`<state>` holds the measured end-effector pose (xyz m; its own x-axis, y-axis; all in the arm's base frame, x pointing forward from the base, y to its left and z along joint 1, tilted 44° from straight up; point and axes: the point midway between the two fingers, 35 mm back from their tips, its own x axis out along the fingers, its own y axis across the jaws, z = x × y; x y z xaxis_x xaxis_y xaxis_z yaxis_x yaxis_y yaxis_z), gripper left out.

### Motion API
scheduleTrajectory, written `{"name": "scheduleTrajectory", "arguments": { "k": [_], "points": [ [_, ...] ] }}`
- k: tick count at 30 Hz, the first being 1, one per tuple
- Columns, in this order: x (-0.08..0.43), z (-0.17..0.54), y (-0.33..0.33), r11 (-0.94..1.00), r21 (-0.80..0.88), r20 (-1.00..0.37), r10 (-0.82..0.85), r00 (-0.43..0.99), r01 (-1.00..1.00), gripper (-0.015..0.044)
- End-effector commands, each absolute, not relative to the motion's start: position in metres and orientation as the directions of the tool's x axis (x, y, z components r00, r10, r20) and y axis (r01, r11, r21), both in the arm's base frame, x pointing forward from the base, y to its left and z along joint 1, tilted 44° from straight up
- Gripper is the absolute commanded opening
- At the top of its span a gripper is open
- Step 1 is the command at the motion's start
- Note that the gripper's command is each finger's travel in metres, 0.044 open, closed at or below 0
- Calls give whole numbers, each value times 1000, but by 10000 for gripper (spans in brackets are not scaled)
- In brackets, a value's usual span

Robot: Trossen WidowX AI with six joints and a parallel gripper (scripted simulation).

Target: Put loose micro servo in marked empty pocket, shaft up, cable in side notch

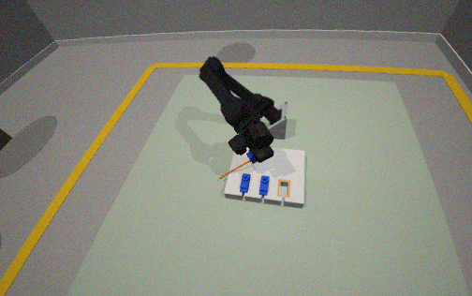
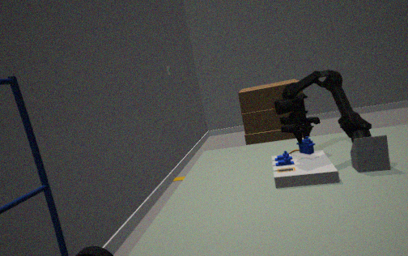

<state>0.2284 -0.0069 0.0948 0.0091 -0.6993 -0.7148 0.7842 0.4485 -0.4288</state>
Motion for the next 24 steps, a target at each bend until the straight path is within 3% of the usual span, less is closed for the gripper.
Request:
{"name": "scheduleTrajectory", "arguments": {
  "k": [1, 24],
  "points": [
    [230, 82, 8, 452, -422, -719, -695, 13, 786, 0],
    [231, 7, 87, 454, -419, -723, -691, 14, 786, 0]
  ]
}}
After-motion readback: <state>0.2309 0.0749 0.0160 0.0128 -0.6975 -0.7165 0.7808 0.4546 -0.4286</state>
